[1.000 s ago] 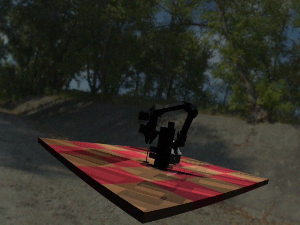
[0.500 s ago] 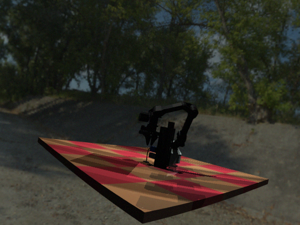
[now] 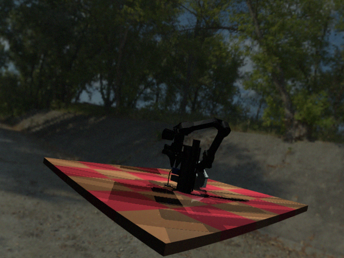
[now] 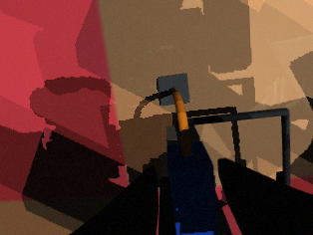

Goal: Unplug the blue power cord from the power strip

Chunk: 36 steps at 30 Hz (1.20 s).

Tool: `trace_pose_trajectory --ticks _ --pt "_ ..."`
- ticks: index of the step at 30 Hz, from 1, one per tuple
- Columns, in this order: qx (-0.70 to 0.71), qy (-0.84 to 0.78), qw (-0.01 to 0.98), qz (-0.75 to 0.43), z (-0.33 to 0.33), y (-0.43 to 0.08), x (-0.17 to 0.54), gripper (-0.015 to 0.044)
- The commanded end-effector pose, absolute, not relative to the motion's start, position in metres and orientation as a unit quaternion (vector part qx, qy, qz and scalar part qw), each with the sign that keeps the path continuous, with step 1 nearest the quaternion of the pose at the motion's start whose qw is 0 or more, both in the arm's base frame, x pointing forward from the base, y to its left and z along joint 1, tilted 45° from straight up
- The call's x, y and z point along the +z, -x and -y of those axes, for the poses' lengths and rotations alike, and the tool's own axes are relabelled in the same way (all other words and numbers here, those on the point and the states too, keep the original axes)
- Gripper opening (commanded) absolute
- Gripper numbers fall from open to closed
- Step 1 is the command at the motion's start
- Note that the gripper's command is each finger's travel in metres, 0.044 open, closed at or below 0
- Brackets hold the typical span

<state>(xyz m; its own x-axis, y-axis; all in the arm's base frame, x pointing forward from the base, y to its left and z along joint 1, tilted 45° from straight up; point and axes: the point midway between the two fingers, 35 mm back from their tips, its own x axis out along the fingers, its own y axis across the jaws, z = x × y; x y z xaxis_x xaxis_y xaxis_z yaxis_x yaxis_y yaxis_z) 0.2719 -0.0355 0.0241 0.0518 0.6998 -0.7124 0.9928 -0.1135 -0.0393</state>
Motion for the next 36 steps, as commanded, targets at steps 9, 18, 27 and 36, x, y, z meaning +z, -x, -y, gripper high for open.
trace_pose_trajectory --ticks 9,18,27,36 --pt "-0.300 -0.684 0.240 -0.620 0.026 -0.271 0.031 0.0160" --pt "-0.300 -0.684 0.240 -0.620 0.018 -0.272 0.023 0.0160" --pt "-0.300 -0.683 0.243 -0.620 0.020 -0.273 0.025 0.0055" --pt "-0.300 -0.683 0.243 -0.620 0.022 -0.273 0.023 0.0000"
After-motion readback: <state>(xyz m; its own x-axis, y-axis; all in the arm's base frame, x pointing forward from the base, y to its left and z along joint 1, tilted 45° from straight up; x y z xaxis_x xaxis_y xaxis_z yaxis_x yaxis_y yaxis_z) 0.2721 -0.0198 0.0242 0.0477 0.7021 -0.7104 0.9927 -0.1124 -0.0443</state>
